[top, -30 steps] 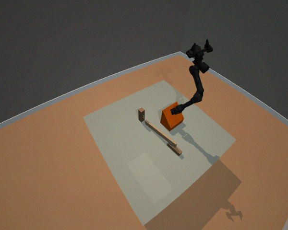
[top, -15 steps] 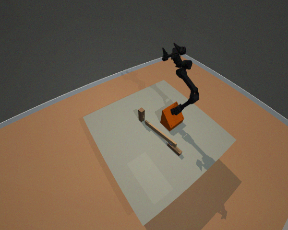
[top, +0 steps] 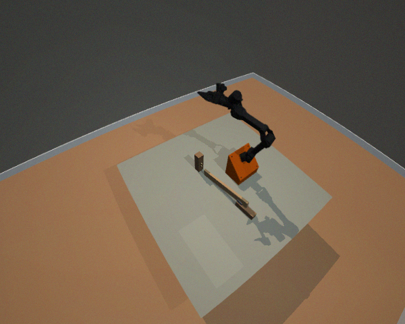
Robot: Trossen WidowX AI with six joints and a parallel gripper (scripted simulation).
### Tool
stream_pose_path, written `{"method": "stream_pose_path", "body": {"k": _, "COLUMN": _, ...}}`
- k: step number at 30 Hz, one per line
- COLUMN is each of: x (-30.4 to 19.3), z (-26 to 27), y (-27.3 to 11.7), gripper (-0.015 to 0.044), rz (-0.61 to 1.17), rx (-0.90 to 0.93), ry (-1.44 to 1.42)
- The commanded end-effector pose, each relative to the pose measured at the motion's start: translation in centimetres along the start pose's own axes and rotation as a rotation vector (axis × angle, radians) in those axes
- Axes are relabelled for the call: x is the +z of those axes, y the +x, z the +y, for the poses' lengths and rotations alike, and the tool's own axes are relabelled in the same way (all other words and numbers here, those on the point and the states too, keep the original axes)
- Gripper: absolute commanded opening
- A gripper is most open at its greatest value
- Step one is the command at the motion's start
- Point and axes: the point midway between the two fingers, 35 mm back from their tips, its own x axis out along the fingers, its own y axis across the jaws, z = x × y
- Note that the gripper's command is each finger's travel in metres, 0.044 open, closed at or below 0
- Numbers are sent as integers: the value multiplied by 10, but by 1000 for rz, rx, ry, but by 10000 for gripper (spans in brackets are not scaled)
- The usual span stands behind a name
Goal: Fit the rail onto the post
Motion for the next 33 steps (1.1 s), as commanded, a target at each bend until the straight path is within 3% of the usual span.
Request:
{"method": "stream_pose_path", "body": {"k": 1, "x": -72, "z": -23, "y": 14, "gripper": 440, "rz": 187, "rx": -60, "ry": -228}}
{"method": "stream_pose_path", "body": {"k": 9, "x": -185, "z": -50, "y": 12, "gripper": 440, "rz": 513, "rx": -42, "ry": -628}}
{"method": "stream_pose_path", "body": {"k": 17, "x": -295, "z": -74, "y": -20, "gripper": 440, "rz": 861, "rx": 127, "ry": -1021}}
{"method": "stream_pose_path", "body": {"k": 25, "x": -388, "z": -94, "y": -80, "gripper": 440, "rz": 1185, "rx": 460, "ry": -1364}}
{"method": "stream_pose_path", "body": {"k": 33, "x": -457, "z": -111, "y": -158, "gripper": 440, "rz": 1438, "rx": 969, "ry": -1608}}
